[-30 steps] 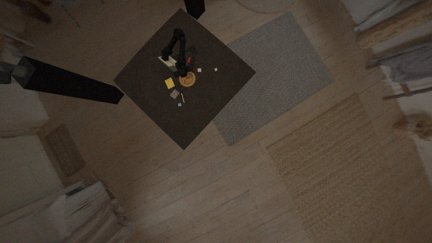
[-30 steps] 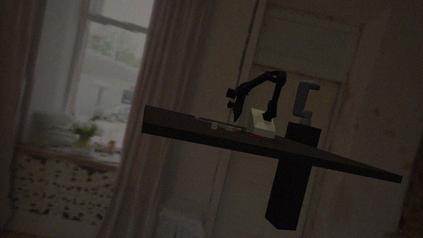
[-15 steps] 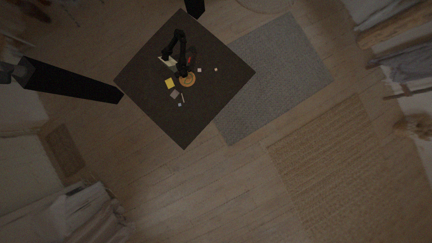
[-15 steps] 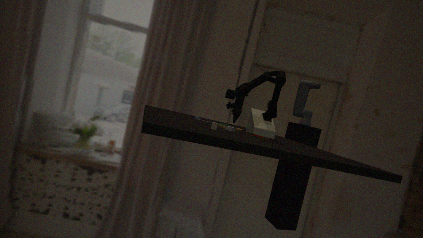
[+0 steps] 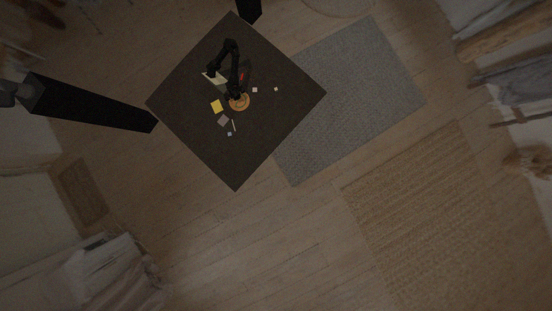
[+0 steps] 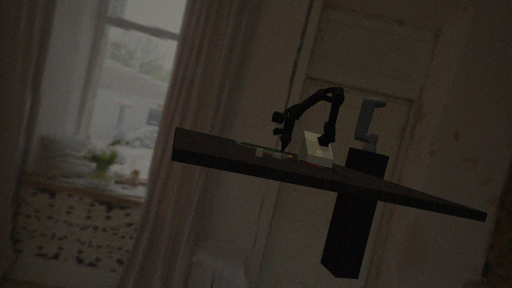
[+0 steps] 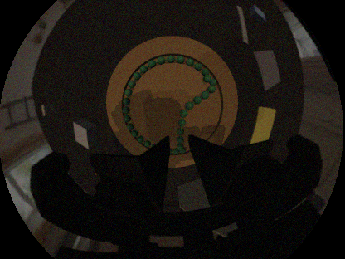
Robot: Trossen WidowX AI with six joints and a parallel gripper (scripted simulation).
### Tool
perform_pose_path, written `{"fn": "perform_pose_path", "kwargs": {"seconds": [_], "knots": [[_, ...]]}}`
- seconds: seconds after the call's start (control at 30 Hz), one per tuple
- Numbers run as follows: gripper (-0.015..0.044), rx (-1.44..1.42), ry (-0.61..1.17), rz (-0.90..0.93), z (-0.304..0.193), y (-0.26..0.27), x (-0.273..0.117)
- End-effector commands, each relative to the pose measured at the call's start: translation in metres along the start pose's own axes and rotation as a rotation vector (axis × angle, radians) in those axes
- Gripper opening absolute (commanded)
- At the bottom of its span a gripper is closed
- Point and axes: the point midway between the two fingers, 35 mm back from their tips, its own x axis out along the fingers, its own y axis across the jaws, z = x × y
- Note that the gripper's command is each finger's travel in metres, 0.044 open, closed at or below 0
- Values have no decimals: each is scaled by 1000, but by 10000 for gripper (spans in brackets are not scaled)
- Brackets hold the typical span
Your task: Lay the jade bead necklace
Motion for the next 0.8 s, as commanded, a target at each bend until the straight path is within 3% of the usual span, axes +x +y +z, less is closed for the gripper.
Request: {"fn": "perform_pose_path", "kwargs": {"seconds": [0.0, 0.3, 0.47, 0.77], "knots": [[120, 18, 13, 2, -4, -3, 8], [120, 18, 14, 3, -5, -3, 10], [0, 7, 8, 0, -3, -2, 9], [0, 7, 8, 0, -3, -2, 9]]}}
